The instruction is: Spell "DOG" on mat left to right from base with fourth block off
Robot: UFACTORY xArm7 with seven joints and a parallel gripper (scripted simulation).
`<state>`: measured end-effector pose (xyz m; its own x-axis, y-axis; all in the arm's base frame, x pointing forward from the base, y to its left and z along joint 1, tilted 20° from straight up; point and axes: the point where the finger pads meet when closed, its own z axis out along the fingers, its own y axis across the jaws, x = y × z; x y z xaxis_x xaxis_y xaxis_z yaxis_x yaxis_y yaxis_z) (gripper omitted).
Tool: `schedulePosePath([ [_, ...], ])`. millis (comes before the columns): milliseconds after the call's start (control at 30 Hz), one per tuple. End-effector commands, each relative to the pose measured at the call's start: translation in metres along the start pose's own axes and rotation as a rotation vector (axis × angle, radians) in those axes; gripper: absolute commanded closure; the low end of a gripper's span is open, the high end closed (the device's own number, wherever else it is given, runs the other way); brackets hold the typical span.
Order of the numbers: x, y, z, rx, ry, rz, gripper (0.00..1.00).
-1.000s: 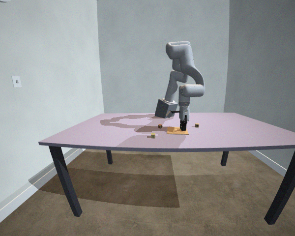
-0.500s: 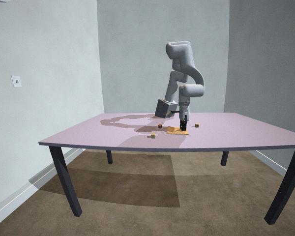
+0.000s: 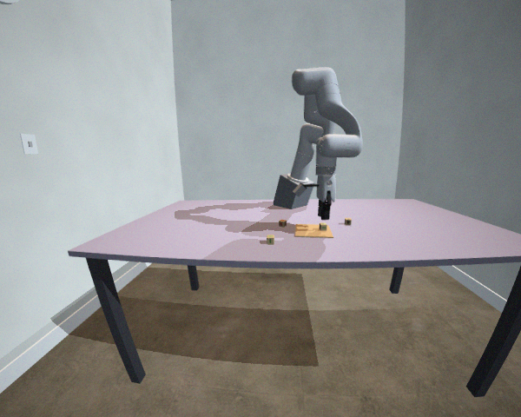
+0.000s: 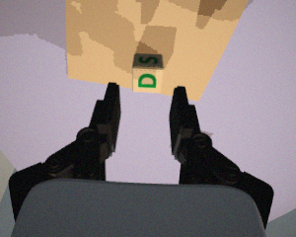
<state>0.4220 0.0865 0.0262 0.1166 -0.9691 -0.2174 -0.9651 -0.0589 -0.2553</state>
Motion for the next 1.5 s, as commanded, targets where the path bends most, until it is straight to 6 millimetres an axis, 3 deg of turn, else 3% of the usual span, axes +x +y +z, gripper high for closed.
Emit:
schedulePosePath([
  [0,0.000,-0.001,-0.012,0.002,-0.004,0.000,0.58],
  [200,0.000,-0.001,-0.037,0.002,-0.004,0.000,0.58],
  [433,0.000,0.000,-0.044,0.002,-0.004,0.000,0.58],
  [467,0.000,0.000,-0.044,0.002,-0.004,0.000,0.00],
  [1233,0.000,-0.001,-0.044,0.002,-0.005,-0.003,0.00],
  [1467,0.008,-0.018,-0.042,-0.008,-0.024,-0.198,0.00],
])
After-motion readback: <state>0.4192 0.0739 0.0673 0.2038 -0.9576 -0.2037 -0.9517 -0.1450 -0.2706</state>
